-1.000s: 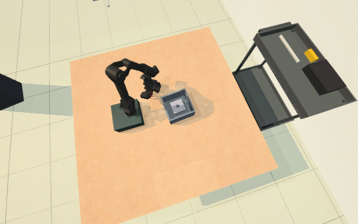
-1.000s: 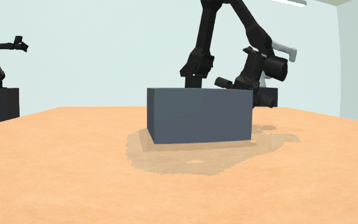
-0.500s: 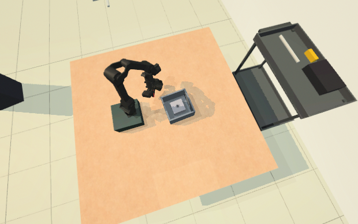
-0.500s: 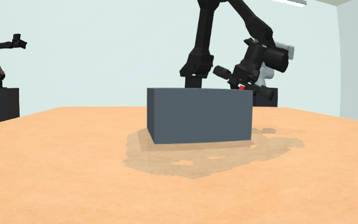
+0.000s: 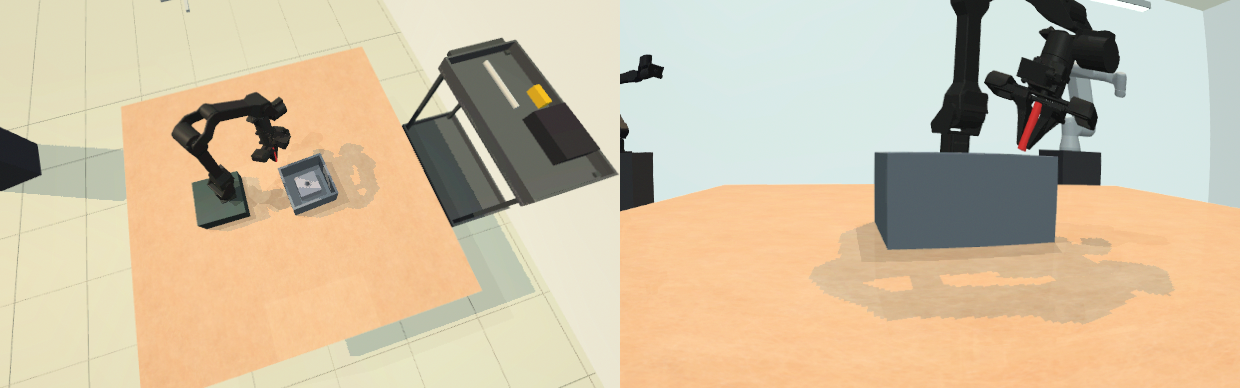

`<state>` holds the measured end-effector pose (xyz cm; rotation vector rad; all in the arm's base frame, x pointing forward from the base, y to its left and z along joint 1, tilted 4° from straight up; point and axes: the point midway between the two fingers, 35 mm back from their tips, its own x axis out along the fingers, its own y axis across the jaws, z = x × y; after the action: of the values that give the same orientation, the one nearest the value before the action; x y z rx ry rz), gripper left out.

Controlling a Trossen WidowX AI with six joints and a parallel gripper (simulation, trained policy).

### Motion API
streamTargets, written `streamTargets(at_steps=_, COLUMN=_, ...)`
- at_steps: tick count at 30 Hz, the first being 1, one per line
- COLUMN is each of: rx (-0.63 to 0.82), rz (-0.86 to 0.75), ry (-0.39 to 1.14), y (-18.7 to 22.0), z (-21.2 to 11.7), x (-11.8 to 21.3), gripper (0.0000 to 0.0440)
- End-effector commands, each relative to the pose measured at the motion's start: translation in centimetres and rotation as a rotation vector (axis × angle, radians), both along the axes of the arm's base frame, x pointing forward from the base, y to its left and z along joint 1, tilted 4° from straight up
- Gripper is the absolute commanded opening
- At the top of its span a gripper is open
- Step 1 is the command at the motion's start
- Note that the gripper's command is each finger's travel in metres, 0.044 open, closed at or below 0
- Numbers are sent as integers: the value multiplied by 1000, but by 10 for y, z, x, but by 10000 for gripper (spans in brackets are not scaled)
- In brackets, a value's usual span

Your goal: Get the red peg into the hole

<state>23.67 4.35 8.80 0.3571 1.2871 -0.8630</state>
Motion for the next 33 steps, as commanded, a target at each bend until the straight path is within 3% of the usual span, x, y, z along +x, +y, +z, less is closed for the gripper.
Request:
streamTargets(at_steps=1, rx=-17, rz=-41, ry=-38, y=-15, z=16, x=10, gripper=0)
streamTargets(at_steps=17, rx=-29, rz=-178, ry=-110, y=-82, z=22, x=47, gripper=0)
streamTargets(at_steps=33, rx=42, rz=-132, ry=-108, y=-133, z=-8, x=78, gripper=0)
